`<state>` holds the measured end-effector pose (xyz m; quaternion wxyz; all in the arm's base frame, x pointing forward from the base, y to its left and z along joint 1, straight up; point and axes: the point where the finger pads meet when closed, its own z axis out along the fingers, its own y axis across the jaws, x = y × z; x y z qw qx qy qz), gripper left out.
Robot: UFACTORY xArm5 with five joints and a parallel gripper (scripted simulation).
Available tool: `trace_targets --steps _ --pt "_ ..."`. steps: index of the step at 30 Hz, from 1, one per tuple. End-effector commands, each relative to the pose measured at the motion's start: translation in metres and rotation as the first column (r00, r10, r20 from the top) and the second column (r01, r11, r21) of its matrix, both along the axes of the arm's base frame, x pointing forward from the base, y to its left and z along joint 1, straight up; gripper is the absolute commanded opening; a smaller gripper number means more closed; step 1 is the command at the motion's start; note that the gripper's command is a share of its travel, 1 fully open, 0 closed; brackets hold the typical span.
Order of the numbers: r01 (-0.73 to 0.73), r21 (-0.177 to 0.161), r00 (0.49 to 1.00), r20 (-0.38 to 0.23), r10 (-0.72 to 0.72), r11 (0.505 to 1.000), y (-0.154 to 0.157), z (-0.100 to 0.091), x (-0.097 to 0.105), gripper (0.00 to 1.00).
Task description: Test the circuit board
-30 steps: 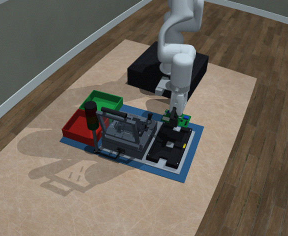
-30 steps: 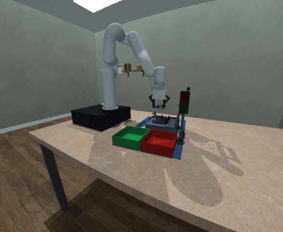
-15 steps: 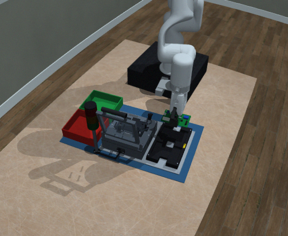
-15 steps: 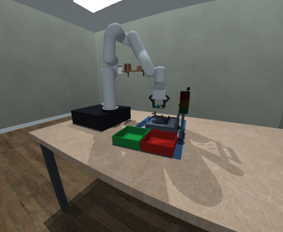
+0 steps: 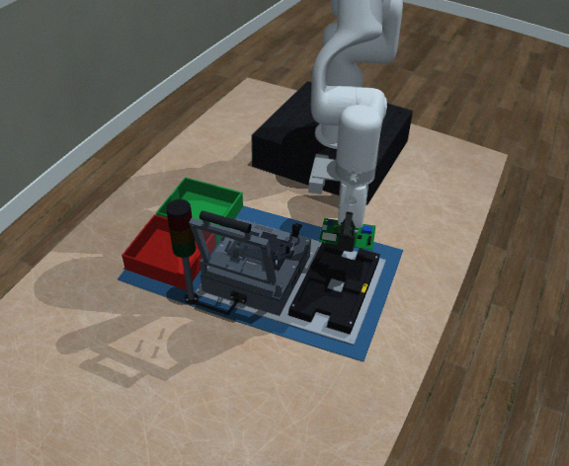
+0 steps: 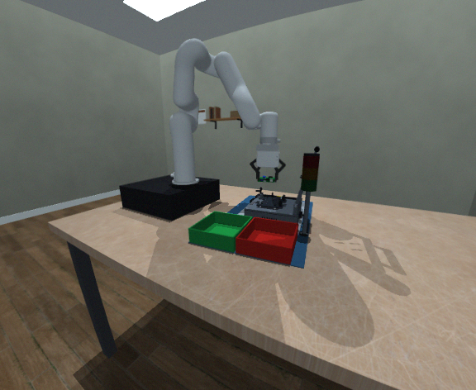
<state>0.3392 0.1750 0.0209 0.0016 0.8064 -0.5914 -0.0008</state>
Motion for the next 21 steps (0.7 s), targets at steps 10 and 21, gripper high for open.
trace_targets --steps 10,21 --pt "-0.308 0.002 0.952 0.003 0.308 0.952 0.0006 0.0010 0.0012 0.79" --pt "-0.513 0.002 0.858 0.003 0.513 0.858 0.0006 0.0010 0.0012 0.79"
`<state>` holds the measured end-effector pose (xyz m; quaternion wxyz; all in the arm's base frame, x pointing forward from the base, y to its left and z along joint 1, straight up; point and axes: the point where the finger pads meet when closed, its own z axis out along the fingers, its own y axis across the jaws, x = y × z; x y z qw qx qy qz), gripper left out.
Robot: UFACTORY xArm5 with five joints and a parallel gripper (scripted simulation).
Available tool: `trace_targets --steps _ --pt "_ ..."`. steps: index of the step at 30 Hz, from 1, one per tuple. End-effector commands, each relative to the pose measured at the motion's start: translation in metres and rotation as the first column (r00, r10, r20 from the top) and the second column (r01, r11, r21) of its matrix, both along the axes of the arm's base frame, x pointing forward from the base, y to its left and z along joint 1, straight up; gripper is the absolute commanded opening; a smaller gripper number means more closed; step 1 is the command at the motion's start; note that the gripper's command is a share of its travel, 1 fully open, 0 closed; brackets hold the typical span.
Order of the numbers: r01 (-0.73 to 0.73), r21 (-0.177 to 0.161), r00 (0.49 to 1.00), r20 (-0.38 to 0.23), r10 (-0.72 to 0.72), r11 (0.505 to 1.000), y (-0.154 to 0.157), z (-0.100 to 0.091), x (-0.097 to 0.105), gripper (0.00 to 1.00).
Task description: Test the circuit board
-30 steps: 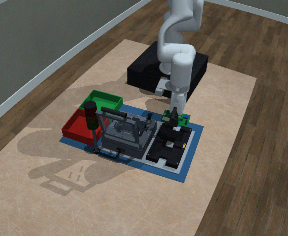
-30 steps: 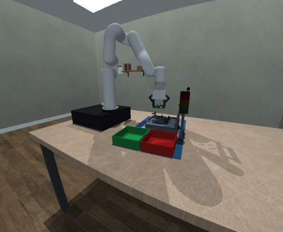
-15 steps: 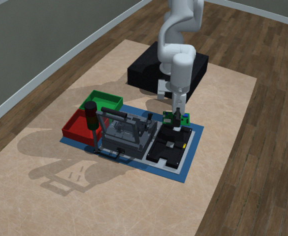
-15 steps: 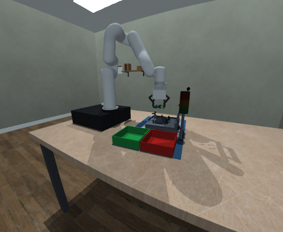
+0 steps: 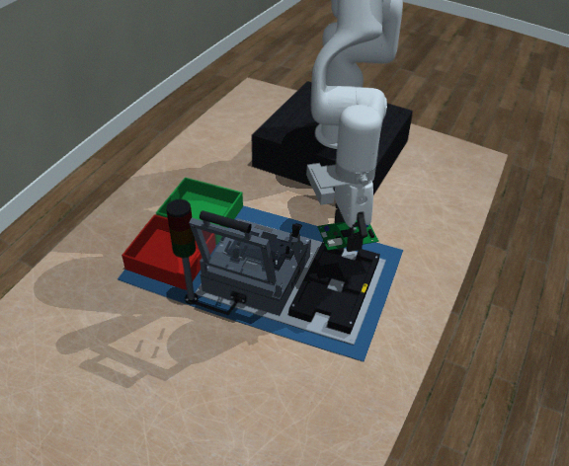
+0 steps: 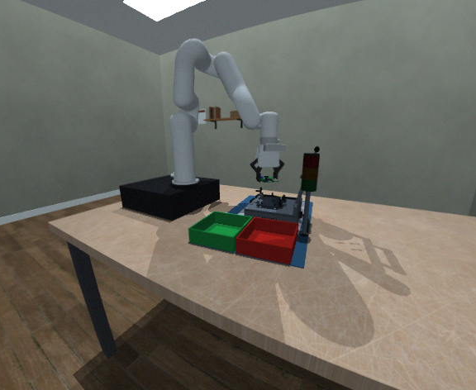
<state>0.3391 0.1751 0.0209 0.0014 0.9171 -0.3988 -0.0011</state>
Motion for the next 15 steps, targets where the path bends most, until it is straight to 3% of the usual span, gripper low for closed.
trace_targets --steps 1,15 --pt "-0.130 0.002 0.992 0.003 0.130 0.992 0.0006 0.0010 0.0012 0.79" --pt "-0.478 0.002 0.879 0.003 0.478 0.879 0.0006 0.0010 0.0012 0.79"
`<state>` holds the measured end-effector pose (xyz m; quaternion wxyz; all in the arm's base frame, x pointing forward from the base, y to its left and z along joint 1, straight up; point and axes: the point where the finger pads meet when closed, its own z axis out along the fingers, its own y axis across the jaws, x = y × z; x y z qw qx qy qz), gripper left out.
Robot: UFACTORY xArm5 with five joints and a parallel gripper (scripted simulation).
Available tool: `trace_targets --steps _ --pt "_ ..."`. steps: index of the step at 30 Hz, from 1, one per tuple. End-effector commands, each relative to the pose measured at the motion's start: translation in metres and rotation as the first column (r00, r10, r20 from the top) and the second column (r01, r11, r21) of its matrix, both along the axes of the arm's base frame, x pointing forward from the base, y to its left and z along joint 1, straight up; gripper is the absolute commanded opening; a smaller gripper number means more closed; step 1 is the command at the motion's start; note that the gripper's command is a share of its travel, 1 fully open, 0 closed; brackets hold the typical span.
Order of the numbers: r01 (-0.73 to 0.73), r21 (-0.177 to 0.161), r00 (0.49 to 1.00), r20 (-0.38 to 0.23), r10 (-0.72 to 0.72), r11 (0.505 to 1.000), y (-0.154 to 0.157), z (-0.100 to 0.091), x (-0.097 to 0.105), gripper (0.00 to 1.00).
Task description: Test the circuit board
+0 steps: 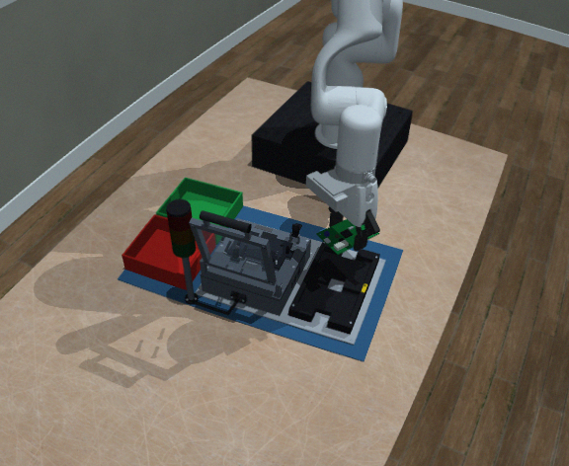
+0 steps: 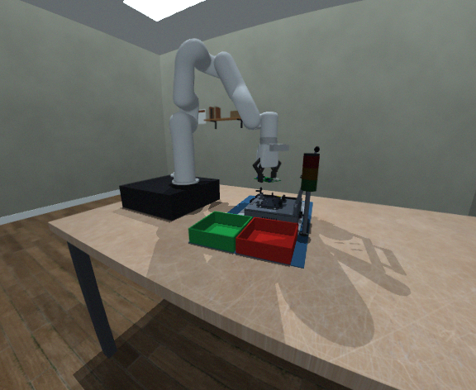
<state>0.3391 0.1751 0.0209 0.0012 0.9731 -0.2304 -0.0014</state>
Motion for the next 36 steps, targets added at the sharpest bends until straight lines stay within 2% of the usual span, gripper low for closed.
trace_targets --steps 1,9,17,19,21,26,34,36 --pt "-0.142 0.002 0.990 0.003 0.142 0.990 0.0006 0.0010 0.0012 0.79" --pt "-0.343 0.002 0.940 0.003 0.343 0.940 0.0006 0.0010 0.0012 0.79" --pt "-0.522 0.002 0.853 0.003 0.522 0.853 0.0006 0.0010 0.0012 0.79" --pt "-0.522 0.002 0.853 0.003 0.522 0.853 0.0006 0.0010 0.0012 0.79" --pt "-0.596 0.002 0.803 0.003 0.596 0.803 0.0006 0.0010 0.0012 0.79" --pt "-0.687 0.002 0.727 0.003 0.687 0.727 0.0006 0.0010 0.0012 0.79" --pt "-0.818 0.002 0.576 0.003 0.818 0.576 0.0006 0.0010 0.0012 0.79" --pt "-0.818 0.002 0.576 0.003 0.818 0.576 0.0006 0.0010 0.0012 0.79"
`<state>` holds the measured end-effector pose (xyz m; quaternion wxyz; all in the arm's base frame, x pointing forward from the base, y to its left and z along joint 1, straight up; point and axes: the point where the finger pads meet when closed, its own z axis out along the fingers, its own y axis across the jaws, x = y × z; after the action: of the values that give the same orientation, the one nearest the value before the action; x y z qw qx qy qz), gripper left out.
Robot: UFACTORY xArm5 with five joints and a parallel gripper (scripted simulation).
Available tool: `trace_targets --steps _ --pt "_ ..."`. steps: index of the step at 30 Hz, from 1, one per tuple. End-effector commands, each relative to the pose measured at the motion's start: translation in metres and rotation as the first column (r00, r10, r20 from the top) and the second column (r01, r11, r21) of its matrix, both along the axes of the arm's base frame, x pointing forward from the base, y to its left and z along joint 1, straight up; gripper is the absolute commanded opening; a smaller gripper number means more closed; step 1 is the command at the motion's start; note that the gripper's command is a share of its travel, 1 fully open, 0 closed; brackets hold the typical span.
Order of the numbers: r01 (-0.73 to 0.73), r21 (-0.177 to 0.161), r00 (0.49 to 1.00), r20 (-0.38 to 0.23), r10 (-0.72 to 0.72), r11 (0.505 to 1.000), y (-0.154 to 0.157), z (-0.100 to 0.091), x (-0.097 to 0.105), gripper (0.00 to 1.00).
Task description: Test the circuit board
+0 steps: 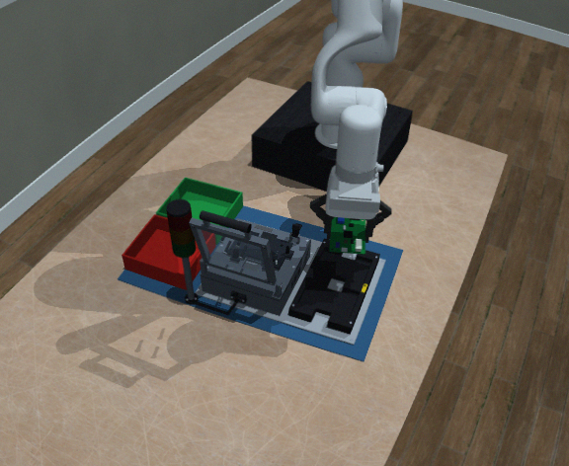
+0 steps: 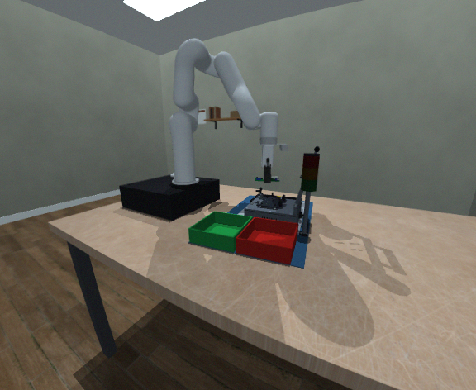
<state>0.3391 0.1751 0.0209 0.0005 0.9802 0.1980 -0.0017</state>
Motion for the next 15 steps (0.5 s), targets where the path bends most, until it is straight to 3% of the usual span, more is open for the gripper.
trace_targets --steps 1,15 --pt "-0.136 0.002 0.991 0.003 0.136 0.991 0.0006 0.0010 0.0012 0.79" --pt "-0.480 0.002 0.877 0.003 0.480 0.877 0.0006 0.0010 0.0012 0.79"
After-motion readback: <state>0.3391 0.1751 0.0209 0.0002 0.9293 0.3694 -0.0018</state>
